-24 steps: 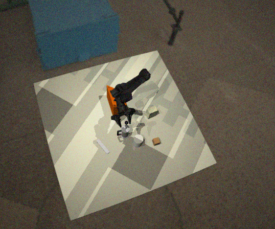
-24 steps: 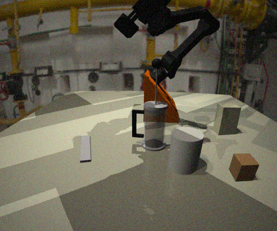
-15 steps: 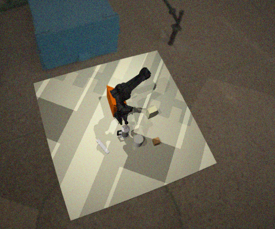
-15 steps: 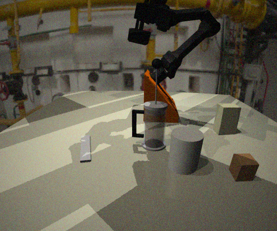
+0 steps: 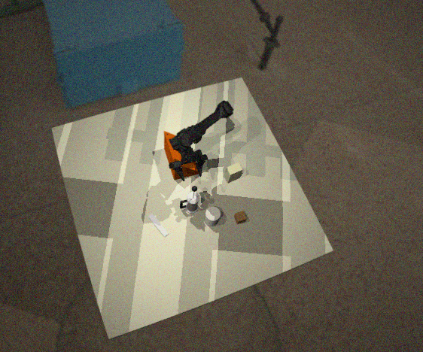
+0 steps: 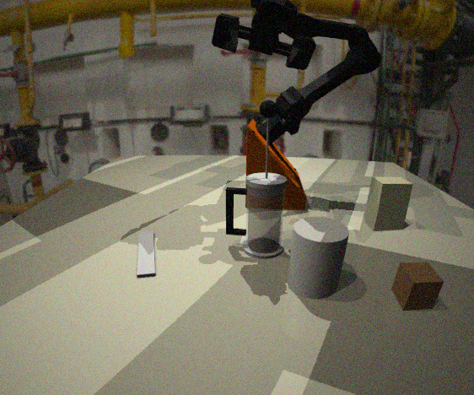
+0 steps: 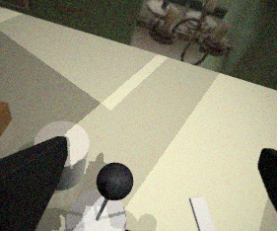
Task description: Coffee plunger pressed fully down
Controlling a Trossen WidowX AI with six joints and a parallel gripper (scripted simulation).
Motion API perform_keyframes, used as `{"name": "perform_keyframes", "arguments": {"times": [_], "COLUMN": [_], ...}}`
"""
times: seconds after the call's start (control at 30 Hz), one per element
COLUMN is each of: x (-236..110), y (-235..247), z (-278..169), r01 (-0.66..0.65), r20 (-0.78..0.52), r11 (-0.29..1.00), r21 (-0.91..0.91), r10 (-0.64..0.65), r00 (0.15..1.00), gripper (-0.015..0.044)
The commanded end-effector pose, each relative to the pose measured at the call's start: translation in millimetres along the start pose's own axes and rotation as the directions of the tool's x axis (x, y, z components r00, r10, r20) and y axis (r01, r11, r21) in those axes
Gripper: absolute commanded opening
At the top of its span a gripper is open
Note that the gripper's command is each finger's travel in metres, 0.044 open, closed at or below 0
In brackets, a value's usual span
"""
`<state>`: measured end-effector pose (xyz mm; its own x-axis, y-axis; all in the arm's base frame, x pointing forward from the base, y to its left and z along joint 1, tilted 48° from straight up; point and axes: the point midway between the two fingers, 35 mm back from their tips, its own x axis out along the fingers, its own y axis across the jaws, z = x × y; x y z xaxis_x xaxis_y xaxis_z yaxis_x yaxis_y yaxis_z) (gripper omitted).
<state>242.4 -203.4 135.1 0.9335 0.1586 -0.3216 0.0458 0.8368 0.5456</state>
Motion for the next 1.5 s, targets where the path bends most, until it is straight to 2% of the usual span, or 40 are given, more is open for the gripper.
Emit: {"name": "perform_keyframes", "arguments": {"times": [0.0,0.2,1.27,1.47], "x": [0,20,62,62], "y": [14,26,28,28], "z": [-19,-56,-56,-56], "r01": [-0.032,-0.035,-0.037,-0.037], "r20": [-0.011,-0.007,-0.004,-0.004], "r11": [0.967,0.966,0.966,0.966], "r21": [0.253,0.254,0.254,0.254], "r10": [0.036,0.038,0.039,0.039], "r00": [0.999,0.999,0.999,0.999], "gripper": [0.044,0.044,0.044,0.0282]}}
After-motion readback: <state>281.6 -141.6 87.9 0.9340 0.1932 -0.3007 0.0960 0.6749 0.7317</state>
